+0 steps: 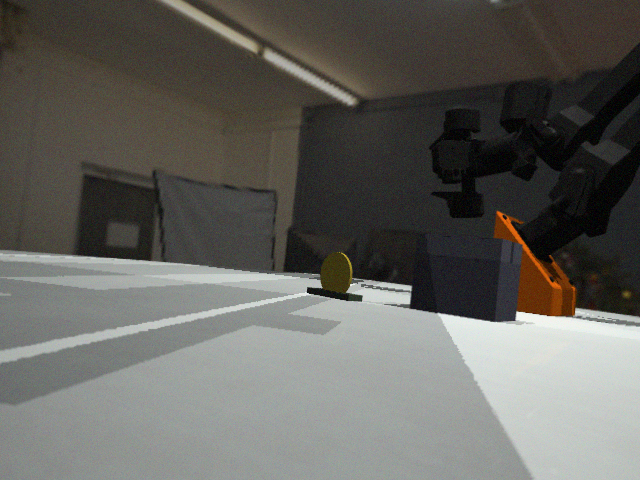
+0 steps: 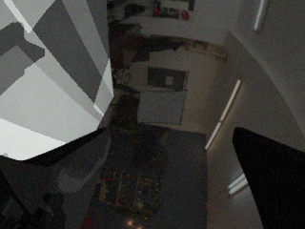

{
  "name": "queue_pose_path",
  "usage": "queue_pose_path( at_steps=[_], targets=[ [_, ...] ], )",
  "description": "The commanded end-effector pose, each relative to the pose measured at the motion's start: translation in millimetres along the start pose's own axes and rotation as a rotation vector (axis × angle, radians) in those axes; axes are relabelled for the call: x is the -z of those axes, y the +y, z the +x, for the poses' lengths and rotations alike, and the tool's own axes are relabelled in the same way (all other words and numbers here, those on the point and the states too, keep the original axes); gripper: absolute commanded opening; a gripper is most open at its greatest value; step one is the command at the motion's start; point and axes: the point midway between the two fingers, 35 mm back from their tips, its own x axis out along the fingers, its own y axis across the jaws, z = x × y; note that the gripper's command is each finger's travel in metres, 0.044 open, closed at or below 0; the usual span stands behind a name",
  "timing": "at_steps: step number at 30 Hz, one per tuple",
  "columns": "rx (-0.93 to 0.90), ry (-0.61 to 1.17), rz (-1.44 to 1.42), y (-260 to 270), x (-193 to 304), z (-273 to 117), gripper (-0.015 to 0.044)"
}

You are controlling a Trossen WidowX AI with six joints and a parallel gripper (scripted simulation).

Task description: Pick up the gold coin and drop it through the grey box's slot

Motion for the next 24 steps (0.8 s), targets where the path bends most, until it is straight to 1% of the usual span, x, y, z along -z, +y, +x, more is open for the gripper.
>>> queue_pose_path(
  at_steps=[1, 3, 6, 9, 11, 17, 24],
  targets=[
    [-0.002, -0.01, -0.008, -1.0, -2.5, 1.1, 0.0374],
    [-0.02, -0.092, -0.07, -8.9, -22.6, 9.1, 0.0321],
    [-0.067, -0.273, -0.213, -23.3, -70.7, 19.6, 0.0243],
    [-0.122, -0.447, -0.354, -32.4, -119.8, 19.6, 0.0164],
    [-0.158, -0.553, -0.437, -35.2, -153.4, 12.6, 0.0161],
    [-0.264, -0.777, -0.629, -31.0, -226.5, -18.5, 0.0161],
    [-0.442, -1.015, -0.867, -15.2, -290.5, -72.1, 0.0161]
  ],
)
